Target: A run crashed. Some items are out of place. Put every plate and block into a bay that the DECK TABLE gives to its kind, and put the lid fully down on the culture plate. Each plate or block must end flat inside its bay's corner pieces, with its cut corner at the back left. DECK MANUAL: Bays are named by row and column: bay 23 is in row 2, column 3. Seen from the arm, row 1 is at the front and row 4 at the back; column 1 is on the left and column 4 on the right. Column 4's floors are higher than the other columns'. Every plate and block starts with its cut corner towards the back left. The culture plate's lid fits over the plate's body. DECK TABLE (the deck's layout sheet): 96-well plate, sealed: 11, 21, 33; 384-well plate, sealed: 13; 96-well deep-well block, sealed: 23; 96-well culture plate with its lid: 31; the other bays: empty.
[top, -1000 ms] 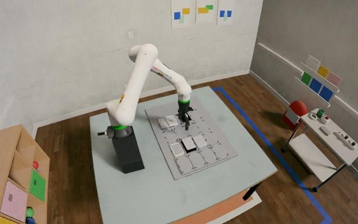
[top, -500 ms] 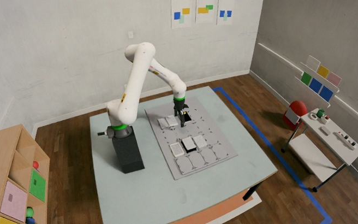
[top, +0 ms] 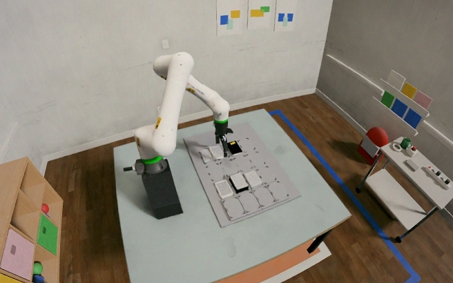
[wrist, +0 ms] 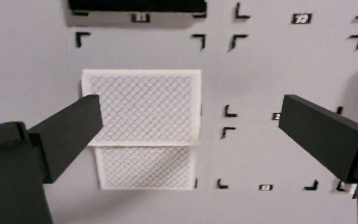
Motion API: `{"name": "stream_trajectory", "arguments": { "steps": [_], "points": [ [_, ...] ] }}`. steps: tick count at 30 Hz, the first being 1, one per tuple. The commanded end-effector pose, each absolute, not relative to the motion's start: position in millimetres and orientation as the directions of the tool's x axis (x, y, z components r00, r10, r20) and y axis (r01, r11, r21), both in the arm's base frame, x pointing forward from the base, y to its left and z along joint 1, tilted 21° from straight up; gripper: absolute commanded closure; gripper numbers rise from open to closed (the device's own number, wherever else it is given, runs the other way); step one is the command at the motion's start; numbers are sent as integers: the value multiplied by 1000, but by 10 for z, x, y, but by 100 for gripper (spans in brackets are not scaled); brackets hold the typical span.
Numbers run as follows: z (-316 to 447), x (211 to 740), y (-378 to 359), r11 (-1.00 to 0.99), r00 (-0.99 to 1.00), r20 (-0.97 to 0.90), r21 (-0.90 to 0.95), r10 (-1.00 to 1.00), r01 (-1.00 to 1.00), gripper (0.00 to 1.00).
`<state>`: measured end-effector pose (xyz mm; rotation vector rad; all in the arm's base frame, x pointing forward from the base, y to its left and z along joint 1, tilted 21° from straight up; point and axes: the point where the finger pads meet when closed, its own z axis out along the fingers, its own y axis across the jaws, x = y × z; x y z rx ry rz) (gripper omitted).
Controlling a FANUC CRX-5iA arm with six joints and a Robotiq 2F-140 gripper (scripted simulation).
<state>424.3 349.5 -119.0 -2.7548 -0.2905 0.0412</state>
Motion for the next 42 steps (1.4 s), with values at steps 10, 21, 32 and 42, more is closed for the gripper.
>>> {"name": "stream_trajectory", "arguments": {
  "steps": [10, 21, 32, 42],
  "points": [
    [-1054, 4012, 3829, -911, 978, 11, -363, 206, 196, 0],
    [-1028, 3964, 3897, -911, 978, 11, -363, 206, 196, 0],
    [-1151, 3954, 3945, -911, 978, 11, -363, 206, 196, 0],
    [-1250, 3948, 3983, -911, 978, 11, -363, 206, 196, 0]
  ]
}}
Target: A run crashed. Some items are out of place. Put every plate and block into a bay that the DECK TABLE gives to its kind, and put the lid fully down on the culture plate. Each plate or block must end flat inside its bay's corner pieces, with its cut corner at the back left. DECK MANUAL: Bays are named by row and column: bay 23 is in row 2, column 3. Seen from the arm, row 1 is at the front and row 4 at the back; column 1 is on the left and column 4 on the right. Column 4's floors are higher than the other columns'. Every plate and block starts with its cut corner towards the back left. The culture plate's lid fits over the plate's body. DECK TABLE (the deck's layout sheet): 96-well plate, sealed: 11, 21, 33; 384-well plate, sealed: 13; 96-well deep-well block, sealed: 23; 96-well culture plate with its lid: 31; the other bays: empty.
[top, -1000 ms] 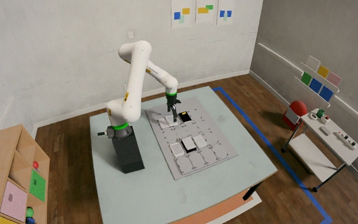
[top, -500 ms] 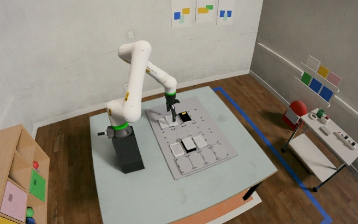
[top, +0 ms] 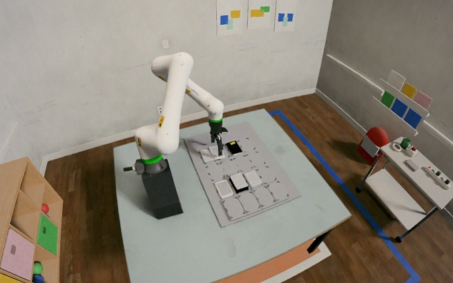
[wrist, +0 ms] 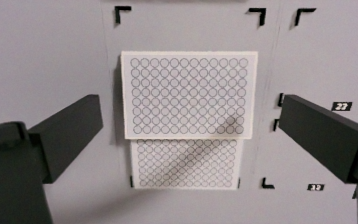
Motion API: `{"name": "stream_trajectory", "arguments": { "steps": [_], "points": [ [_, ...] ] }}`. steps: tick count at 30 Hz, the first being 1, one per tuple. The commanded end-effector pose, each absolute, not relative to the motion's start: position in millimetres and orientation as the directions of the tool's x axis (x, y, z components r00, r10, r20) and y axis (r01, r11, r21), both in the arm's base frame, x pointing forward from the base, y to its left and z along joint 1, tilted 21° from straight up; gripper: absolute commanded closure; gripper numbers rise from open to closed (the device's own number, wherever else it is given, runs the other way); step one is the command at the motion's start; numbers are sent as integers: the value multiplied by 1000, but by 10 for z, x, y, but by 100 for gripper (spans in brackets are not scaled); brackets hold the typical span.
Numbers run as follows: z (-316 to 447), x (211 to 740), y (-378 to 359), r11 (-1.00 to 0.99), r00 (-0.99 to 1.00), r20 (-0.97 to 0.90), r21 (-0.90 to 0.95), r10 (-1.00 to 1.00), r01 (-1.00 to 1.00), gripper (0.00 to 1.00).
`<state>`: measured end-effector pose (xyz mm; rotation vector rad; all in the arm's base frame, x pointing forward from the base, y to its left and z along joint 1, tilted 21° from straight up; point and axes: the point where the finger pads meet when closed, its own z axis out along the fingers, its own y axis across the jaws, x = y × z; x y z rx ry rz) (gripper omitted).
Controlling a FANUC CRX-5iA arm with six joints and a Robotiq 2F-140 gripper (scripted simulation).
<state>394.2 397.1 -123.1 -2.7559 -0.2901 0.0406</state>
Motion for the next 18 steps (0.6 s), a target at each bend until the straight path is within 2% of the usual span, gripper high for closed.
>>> {"name": "stream_trajectory", "arguments": {
  "steps": [1, 18],
  "points": [
    [-1263, 3947, 3987, -911, 978, 11, -363, 206, 196, 0],
    [-1411, 3937, 4045, -911, 978, 11, -363, 206, 196, 0]
  ]
}}
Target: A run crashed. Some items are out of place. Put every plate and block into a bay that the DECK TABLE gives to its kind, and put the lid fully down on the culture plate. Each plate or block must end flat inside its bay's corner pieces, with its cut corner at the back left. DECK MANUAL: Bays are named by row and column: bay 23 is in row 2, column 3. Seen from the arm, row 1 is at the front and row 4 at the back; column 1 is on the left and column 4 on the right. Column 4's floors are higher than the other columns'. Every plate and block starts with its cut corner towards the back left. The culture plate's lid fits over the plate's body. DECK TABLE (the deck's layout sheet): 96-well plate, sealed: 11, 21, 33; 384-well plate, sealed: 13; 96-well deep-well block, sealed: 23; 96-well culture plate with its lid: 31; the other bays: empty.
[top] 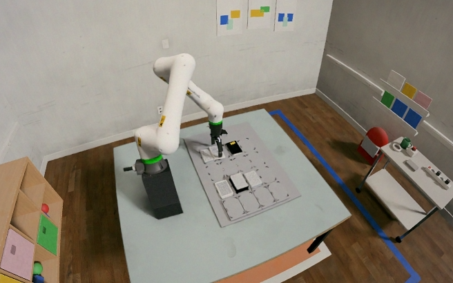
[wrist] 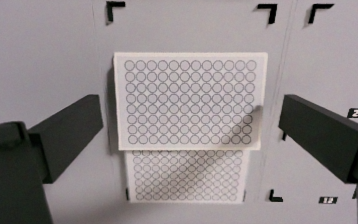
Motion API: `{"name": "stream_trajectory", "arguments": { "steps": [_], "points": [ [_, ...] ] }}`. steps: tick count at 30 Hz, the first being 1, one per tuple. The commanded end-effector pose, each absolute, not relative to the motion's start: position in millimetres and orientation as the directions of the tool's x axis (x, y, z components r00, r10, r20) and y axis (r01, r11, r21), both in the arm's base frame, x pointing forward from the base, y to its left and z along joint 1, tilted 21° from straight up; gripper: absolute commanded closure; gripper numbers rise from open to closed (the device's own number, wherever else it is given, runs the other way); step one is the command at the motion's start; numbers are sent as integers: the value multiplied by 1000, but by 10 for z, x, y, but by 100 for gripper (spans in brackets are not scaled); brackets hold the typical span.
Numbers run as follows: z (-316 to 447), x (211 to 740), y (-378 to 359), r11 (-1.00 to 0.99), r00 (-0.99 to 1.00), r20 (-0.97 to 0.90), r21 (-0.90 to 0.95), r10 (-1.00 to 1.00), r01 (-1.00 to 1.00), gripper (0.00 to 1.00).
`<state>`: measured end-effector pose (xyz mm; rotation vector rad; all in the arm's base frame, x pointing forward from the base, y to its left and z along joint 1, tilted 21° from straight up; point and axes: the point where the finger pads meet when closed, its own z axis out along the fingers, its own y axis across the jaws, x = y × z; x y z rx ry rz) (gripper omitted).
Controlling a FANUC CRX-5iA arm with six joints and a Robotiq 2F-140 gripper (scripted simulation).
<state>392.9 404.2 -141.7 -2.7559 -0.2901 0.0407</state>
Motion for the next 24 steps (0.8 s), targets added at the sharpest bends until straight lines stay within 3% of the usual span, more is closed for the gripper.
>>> {"name": "stream_trajectory", "arguments": {
  "steps": [1, 24],
  "points": [
    [-1411, 3937, 4045, -911, 978, 11, -363, 206, 196, 0],
    [-1523, 3928, 4087, -911, 978, 11, -363, 206, 196, 0]
  ]
}}
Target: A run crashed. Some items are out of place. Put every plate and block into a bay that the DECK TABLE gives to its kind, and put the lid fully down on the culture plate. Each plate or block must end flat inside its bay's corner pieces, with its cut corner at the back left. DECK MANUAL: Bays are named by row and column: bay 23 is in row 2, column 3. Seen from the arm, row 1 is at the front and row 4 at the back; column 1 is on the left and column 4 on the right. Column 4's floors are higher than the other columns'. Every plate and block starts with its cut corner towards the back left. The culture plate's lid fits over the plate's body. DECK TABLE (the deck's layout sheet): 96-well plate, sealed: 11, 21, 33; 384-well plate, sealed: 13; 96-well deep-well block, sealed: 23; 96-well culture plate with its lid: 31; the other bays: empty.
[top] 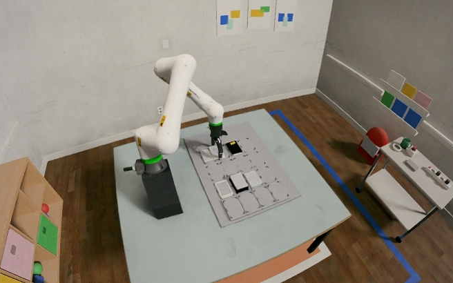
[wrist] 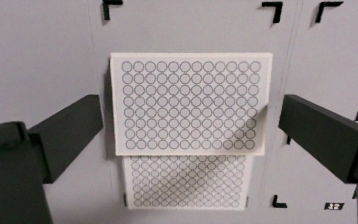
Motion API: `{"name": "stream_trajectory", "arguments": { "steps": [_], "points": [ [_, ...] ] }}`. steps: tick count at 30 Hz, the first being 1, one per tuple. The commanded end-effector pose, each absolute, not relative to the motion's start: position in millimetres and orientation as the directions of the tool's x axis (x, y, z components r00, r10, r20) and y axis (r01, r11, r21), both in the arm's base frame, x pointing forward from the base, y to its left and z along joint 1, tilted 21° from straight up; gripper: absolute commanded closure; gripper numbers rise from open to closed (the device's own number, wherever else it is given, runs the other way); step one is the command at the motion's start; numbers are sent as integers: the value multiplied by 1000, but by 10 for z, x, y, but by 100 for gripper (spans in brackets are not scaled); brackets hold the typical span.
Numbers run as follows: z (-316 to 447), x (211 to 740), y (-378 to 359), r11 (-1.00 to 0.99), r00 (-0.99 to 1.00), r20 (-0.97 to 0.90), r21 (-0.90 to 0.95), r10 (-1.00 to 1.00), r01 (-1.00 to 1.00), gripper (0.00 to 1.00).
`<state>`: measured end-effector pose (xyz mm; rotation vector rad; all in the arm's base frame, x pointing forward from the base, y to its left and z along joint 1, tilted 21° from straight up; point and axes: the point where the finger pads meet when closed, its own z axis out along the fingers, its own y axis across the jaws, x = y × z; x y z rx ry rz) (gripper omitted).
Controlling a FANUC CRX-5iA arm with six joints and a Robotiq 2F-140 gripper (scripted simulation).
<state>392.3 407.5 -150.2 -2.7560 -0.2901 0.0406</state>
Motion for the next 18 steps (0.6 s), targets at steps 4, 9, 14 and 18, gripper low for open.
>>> {"name": "stream_trajectory", "arguments": {
  "steps": [4, 9, 14, 18],
  "points": [
    [-1560, 3926, 4101, -911, 978, 11, -363, 206, 196, 0],
    [-1597, 3923, 4116, -911, 978, 11, -363, 206, 196, 0],
    [-1597, 3924, 4116, -911, 978, 11, -363, 206, 196, 0],
    [-1597, 3924, 4116, -911, 978, 11, -363, 206, 196, 1]
  ]
}}
